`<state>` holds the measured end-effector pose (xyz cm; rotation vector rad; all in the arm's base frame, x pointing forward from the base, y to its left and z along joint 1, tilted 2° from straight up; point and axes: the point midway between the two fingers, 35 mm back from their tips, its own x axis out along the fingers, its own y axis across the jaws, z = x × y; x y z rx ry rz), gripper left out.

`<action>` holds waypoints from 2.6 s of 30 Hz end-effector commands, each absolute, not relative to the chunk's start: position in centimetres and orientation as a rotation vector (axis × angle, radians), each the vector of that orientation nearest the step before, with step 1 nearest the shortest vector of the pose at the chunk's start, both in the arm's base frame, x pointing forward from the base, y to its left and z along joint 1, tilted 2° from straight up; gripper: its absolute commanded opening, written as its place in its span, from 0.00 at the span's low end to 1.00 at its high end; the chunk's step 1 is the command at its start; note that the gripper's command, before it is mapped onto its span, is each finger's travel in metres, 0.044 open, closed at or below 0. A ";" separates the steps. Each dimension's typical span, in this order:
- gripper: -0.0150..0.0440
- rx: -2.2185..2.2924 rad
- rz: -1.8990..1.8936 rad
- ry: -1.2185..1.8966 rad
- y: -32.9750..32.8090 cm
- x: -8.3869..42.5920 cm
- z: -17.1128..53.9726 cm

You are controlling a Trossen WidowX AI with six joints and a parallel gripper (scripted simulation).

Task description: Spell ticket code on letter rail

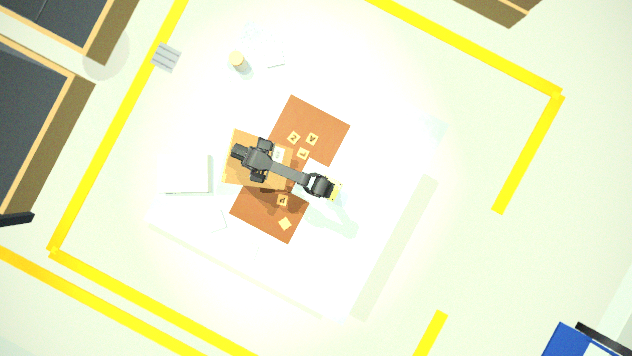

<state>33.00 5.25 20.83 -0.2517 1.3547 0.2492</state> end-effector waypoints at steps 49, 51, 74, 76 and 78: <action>0.25 -0.256 0.247 1.351 5.7 35.2 19.3; 0.25 -0.256 0.247 1.351 5.7 35.3 19.3; 0.25 -0.256 0.248 1.351 6.4 34.9 19.3; 0.25 -0.256 0.248 1.351 6.5 34.9 19.3; 0.25 -0.255 0.248 1.351 6.5 34.9 19.3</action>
